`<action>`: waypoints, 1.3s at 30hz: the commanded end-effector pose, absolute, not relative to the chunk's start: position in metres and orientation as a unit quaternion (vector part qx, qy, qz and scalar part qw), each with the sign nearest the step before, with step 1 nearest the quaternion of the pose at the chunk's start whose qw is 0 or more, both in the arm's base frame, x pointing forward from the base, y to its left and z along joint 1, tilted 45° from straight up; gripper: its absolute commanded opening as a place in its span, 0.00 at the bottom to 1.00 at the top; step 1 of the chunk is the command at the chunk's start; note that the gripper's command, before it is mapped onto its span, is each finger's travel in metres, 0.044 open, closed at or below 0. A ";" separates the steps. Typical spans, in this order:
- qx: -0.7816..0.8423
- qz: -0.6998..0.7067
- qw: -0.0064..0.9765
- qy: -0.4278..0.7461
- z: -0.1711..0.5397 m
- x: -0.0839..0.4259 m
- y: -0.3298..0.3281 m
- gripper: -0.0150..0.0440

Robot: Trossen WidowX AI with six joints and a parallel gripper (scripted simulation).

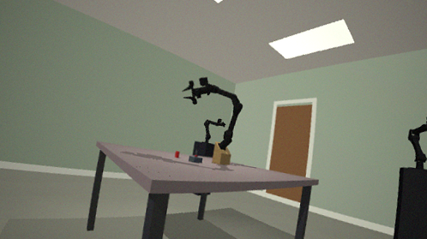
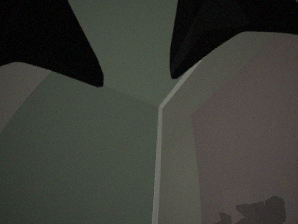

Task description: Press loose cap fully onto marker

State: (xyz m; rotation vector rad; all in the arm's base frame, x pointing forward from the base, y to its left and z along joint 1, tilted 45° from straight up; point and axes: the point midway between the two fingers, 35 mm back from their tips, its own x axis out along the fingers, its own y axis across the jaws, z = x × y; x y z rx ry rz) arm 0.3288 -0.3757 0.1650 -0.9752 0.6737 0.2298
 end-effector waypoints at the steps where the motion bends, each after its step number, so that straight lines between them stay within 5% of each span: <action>1: -0.390 0.174 0.838 0.338 0.110 0.343 -0.347 0.67; 19: -0.058 0.502 0.734 0.454 -0.092 0.330 -0.141 0.67; 39: -0.046 0.512 0.726 0.457 -0.129 0.329 -0.092 0.67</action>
